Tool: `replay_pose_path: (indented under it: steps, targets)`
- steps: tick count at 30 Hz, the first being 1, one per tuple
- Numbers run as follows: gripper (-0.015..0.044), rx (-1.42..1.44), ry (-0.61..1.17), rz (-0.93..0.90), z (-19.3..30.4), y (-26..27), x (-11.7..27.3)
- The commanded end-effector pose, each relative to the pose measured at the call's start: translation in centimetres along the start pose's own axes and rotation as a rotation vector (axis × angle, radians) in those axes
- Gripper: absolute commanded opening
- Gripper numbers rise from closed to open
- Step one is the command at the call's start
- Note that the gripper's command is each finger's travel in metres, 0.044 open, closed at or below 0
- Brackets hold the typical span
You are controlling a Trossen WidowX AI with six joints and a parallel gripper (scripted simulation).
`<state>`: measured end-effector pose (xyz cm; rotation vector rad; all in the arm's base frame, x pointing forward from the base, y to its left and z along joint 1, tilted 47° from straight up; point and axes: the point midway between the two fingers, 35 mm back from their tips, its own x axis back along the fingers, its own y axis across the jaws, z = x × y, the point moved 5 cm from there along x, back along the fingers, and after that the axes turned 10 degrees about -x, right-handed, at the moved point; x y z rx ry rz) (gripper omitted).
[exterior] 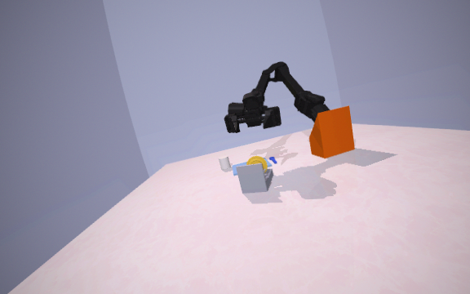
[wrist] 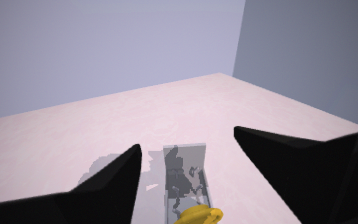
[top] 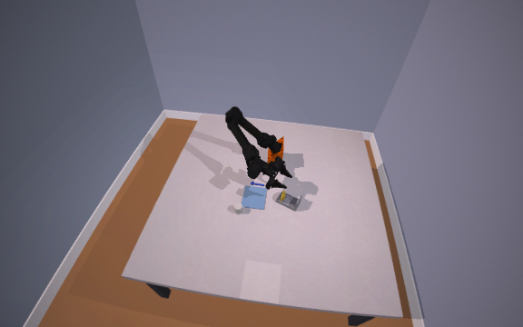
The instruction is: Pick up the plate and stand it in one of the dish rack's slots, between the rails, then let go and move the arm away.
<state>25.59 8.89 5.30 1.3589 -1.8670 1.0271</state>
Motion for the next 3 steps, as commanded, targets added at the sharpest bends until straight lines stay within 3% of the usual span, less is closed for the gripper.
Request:
replay_pose_path:
  steps: [1,3]
  targets:
    - [0.0400,-0.117,0.073,-0.035,-0.35,0.33,-0.12]
    - [0.0400,-0.172,0.111,-0.049,-0.51,0.53,-0.17]
